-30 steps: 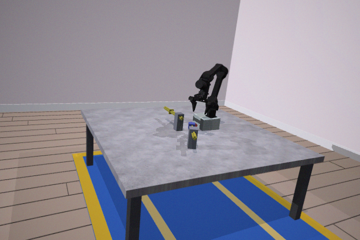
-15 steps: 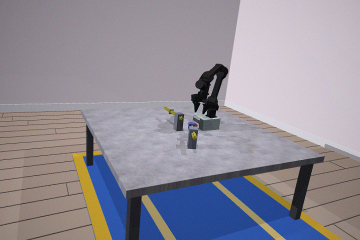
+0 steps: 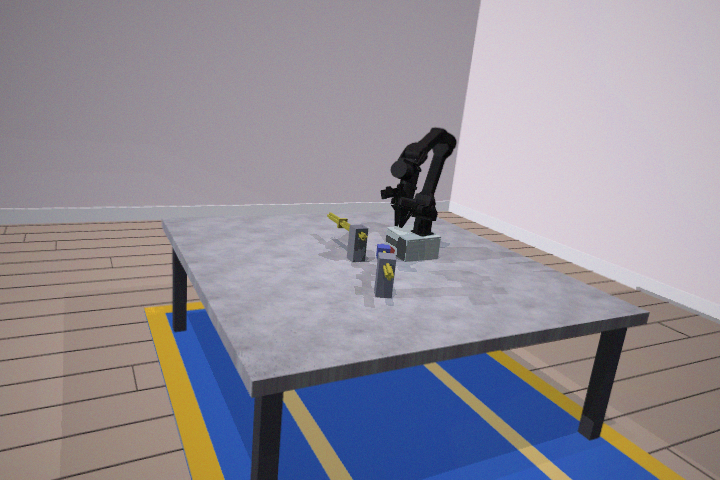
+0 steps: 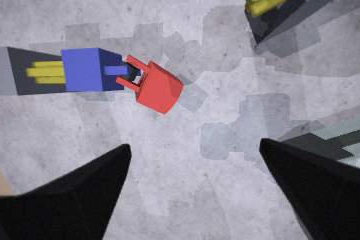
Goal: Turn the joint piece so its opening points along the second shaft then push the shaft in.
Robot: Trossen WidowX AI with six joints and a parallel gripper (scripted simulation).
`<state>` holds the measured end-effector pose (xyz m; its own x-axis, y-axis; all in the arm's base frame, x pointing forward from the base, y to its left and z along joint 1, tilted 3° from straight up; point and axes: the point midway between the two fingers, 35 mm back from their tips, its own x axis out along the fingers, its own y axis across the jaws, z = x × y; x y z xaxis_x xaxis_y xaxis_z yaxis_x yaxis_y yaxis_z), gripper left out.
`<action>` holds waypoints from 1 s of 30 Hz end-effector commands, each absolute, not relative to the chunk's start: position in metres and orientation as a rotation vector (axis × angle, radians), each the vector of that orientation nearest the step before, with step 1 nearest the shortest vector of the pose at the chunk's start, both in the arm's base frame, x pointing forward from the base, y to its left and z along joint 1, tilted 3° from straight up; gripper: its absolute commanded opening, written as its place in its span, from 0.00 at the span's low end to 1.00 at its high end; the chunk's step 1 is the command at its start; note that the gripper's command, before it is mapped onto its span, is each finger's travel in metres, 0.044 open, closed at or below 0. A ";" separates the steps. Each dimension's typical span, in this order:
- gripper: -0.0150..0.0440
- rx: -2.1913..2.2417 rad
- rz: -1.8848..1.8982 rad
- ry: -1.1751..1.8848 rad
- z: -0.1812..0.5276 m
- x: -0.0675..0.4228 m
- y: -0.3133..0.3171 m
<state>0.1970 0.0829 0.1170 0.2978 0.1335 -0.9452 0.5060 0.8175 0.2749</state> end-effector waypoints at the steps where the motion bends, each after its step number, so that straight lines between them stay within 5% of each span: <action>1: 1.00 0.702 -0.345 1.249 0.117 0.197 0.082; 30: 1.00 1.432 -0.908 1.071 0.114 0.197 0.082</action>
<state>0.1967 0.0829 0.1142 0.2989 0.1337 -0.9449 0.9479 0.0726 0.3101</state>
